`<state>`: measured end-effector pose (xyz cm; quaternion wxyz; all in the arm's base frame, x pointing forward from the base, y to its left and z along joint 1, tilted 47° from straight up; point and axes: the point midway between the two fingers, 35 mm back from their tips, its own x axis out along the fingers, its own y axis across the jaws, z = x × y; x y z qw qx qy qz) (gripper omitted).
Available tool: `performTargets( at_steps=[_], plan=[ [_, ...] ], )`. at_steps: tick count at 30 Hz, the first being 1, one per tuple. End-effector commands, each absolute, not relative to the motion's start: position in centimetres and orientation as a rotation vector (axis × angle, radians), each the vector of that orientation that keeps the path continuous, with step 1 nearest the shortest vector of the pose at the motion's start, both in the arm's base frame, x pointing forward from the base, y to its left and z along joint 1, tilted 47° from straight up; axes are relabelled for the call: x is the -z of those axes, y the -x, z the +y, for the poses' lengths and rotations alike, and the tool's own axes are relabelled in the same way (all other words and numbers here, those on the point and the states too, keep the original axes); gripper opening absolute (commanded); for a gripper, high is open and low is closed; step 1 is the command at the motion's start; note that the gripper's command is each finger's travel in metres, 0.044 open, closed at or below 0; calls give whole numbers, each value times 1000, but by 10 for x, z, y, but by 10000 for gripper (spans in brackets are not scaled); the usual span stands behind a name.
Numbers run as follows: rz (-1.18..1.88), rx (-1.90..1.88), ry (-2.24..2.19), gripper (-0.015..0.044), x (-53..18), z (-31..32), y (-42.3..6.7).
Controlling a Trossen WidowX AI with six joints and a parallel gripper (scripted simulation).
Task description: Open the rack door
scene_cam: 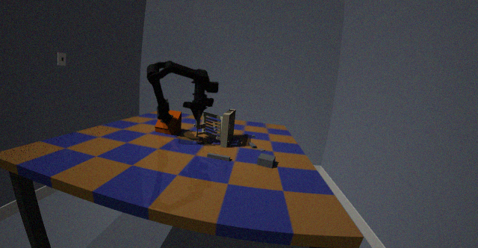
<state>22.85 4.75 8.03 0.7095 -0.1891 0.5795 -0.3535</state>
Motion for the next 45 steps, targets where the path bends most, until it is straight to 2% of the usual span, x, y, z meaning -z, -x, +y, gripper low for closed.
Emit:
performTargets(
  at_steps=[1, 45],
  plan=[
    [1314, 737, 493, 10, -88, 39, -228],
    [1496, 411, 884, 10, -144, -12, -242]
  ],
)
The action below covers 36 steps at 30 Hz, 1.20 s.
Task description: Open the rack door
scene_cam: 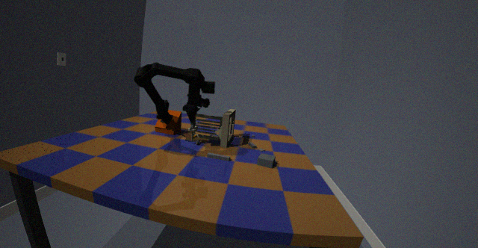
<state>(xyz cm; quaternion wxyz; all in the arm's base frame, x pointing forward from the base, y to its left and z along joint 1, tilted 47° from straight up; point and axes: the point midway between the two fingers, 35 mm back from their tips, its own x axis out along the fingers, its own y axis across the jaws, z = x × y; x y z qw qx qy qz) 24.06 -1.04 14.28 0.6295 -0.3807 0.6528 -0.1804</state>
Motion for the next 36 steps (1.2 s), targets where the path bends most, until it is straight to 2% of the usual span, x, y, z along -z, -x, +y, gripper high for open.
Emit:
performTargets(
  at_steps=[1, 5, 15, 16, 36],
  plan=[
    [1496, 411, 884, 10, -144, -12, -242],
    [1496, 411, 884, 10, -144, -12, -242],
    [1496, 411, 884, 273, -144, -12, -242],
    [1496, 411, 884, 283, -144, -12, -242],
    [1446, 322, 921, 283, -166, 12, -239]
  ],
)
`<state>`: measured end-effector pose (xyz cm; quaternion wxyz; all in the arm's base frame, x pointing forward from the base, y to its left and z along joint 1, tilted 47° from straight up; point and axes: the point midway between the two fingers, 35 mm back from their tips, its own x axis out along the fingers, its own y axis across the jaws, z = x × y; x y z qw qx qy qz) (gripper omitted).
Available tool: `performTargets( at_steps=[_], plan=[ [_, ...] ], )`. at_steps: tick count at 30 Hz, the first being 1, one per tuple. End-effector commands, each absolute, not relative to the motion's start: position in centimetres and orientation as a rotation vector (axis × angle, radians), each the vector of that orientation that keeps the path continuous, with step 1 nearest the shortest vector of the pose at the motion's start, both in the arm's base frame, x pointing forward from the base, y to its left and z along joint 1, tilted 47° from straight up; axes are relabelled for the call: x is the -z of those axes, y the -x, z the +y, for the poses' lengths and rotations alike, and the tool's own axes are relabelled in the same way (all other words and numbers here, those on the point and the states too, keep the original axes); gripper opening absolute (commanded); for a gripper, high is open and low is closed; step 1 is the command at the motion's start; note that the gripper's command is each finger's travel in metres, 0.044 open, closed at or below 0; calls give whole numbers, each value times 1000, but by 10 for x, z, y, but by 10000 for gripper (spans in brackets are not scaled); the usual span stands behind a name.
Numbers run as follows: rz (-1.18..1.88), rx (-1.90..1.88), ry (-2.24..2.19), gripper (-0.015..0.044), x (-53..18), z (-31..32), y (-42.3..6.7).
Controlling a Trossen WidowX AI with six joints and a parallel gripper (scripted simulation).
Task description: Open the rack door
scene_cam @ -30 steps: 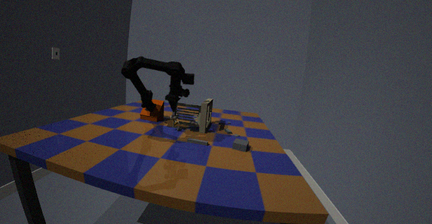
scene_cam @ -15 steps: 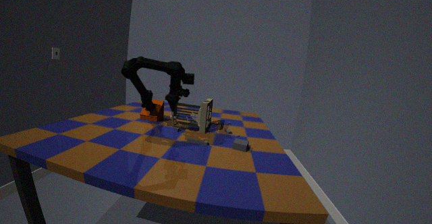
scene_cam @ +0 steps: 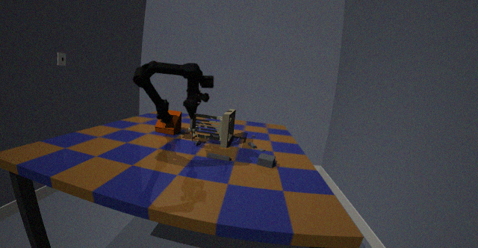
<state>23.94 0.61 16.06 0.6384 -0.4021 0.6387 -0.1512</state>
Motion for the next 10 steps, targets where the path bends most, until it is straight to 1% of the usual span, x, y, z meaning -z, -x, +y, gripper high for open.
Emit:
performTargets(
  at_steps=[1, 10],
  plan=[
    [1444, 317, 923, 283, -167, 13, -239],
    [1420, 273, 941, 283, -178, 24, -236]
  ],
)
